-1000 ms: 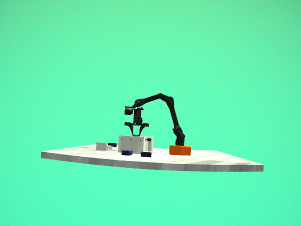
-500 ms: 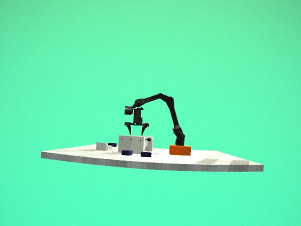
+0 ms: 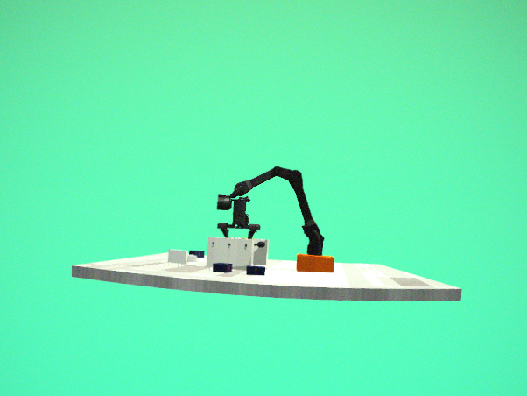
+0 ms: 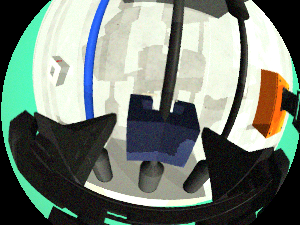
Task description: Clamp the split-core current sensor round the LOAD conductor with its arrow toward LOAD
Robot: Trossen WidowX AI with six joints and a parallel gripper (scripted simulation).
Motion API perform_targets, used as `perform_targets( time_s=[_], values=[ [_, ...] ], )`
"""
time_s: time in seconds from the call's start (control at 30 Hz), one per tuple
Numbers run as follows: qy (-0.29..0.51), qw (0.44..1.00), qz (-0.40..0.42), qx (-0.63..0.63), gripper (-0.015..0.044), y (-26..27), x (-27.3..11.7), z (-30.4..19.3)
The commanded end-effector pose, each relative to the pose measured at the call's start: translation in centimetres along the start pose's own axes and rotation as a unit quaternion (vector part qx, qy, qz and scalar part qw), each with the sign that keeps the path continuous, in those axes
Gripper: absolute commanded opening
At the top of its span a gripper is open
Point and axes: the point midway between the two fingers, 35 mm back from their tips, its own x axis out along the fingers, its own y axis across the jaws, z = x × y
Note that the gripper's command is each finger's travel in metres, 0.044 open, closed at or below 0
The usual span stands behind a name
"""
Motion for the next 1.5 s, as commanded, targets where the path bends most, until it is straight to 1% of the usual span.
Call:
perform_targets(
  time_s=[0.0,0.6,0.63,1.37,1.47],
  values=[
    [0.001,1.000,0.000,-0.001,0.0440,0.0,0.5,0.0],
    [0.000,1.000,-0.001,-0.001,0.0440,0.0,3.0,0.0],
    [0.001,1.000,0.003,0.001,0.0433,0.1,2.5,0.0],
    [0.001,1.000,0.003,0.001,0.0287,0.1,2.5,0.0],
    [0.001,1.000,0.003,0.001,0.0208,0.1,2.5,0.0]
  ],
)
